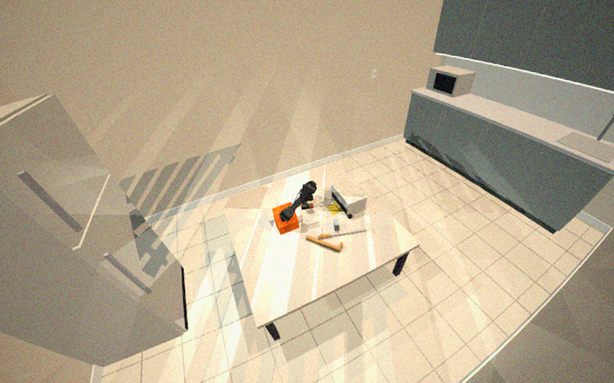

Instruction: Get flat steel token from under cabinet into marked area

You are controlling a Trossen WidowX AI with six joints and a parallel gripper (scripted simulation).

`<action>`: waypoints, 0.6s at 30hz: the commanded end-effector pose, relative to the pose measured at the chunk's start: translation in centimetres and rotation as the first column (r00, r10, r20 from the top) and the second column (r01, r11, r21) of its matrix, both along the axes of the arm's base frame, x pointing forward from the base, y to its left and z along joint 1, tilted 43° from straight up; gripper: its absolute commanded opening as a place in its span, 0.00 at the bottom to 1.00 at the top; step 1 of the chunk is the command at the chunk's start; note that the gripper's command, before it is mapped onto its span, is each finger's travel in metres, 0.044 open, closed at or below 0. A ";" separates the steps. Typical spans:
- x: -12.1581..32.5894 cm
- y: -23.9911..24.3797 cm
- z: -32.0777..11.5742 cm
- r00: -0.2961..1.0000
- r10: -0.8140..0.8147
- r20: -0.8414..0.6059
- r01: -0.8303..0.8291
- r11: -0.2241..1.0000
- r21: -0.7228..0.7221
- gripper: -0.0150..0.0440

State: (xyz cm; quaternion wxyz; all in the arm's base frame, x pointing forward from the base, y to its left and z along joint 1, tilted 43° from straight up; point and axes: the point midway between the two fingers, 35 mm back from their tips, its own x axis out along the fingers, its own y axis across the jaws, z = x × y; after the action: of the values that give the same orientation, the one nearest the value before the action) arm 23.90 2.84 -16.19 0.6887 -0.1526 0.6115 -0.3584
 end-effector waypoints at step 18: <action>0.0 0.0 -0.1 1.000 -0.002 0.002 0.002 1.000 0.001 0.53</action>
State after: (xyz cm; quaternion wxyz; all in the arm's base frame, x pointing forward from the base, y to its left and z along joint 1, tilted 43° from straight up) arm 23.90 2.78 -16.26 0.6891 -0.1515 0.6111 -0.3589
